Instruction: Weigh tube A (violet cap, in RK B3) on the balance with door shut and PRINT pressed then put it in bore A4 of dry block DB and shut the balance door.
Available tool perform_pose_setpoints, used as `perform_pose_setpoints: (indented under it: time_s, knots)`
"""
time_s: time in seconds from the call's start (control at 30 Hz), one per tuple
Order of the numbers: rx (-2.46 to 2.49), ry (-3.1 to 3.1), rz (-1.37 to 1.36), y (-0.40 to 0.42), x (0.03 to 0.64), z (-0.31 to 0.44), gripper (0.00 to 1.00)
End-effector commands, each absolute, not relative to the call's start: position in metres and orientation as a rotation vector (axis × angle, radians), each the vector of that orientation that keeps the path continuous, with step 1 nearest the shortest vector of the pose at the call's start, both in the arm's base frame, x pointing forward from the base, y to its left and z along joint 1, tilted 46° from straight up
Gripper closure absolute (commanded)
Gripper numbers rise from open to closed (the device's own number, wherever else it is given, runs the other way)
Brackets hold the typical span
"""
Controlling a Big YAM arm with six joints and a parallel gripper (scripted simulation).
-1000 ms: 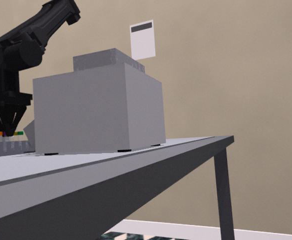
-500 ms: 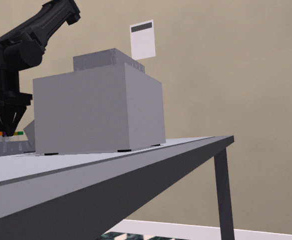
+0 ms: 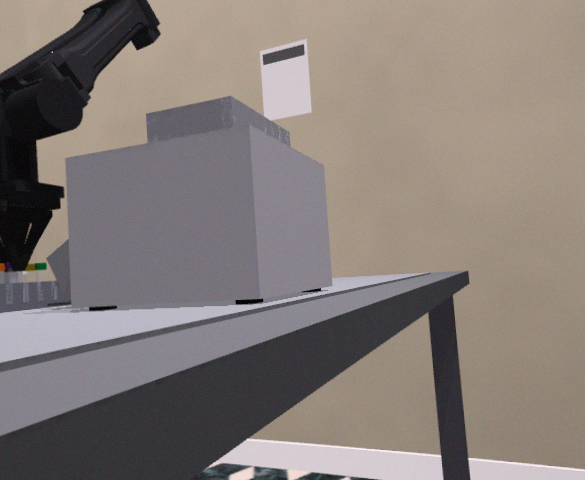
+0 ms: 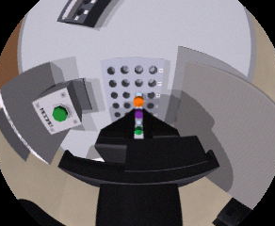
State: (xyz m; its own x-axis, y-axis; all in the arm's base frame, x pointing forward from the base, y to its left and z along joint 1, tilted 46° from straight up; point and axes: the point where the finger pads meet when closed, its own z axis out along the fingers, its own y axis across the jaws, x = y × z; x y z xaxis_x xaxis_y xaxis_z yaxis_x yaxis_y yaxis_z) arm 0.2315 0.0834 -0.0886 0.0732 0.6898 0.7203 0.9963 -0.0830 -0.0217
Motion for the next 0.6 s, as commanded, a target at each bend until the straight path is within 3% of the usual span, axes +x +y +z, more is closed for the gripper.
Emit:
perform_pose_setpoints:
  time_s: [0.0, 0.57]
  knots:
    - [-1.835, -1.671, -0.765, 0.080, 0.232, -0.085, 0.91]
    - [-1.829, -1.686, -0.771, 0.075, 0.237, -0.079, 0.91]
